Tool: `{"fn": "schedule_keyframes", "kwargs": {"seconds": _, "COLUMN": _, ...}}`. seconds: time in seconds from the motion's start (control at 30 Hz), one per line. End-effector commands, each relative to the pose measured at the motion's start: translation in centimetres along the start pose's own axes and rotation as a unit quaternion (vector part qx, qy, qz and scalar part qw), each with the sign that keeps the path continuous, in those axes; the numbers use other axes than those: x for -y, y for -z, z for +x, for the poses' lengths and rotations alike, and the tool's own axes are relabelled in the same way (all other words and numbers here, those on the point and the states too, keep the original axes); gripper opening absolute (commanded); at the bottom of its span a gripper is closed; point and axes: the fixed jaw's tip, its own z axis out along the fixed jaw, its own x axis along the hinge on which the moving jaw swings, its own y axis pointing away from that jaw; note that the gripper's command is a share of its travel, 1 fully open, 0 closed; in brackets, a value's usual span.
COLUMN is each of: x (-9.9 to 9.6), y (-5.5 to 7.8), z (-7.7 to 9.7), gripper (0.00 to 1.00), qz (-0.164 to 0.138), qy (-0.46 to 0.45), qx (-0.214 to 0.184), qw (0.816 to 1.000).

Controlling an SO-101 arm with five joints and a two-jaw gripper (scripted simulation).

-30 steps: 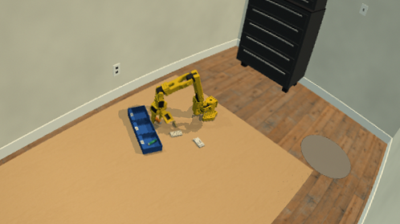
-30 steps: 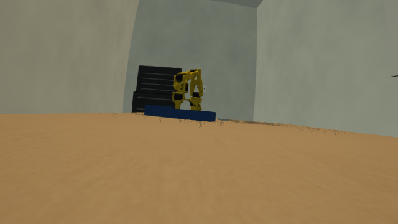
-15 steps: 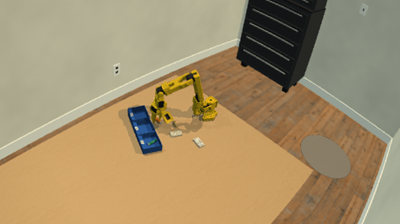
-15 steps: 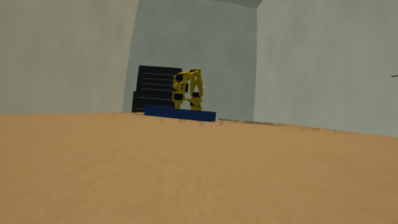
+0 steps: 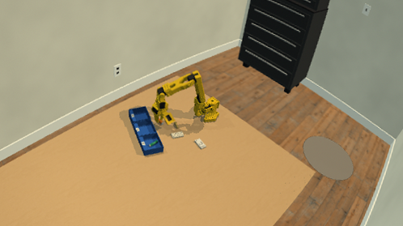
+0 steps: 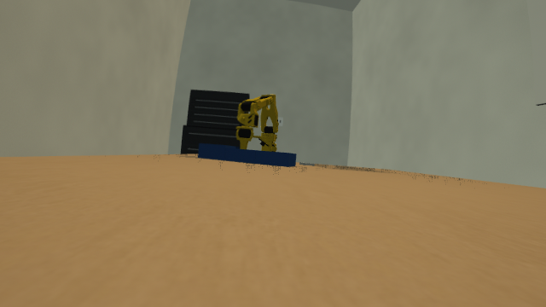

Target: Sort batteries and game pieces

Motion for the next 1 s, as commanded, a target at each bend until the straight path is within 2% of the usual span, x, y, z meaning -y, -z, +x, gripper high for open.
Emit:
{"fn": "schedule_keyframes", "kwargs": {"seconds": 0.0, "x": 0.11, "y": 0.32, "z": 0.27, "gripper": 0.04, "qz": 0.010, "qy": -0.001, "qx": -0.004, "qw": 1.000}}
{"fn": "schedule_keyframes", "kwargs": {"seconds": 0.4, "x": 0.11, "y": 0.32, "z": 0.27, "gripper": 0.00, "qz": 0.010, "qy": -0.001, "qx": -0.004, "qw": 1.000}}
{"fn": "schedule_keyframes", "kwargs": {"seconds": 0.97, "x": 0.11, "y": 0.32, "z": 0.27, "gripper": 0.00, "qz": 0.010, "qy": -0.001, "qx": -0.004, "qw": 1.000}}
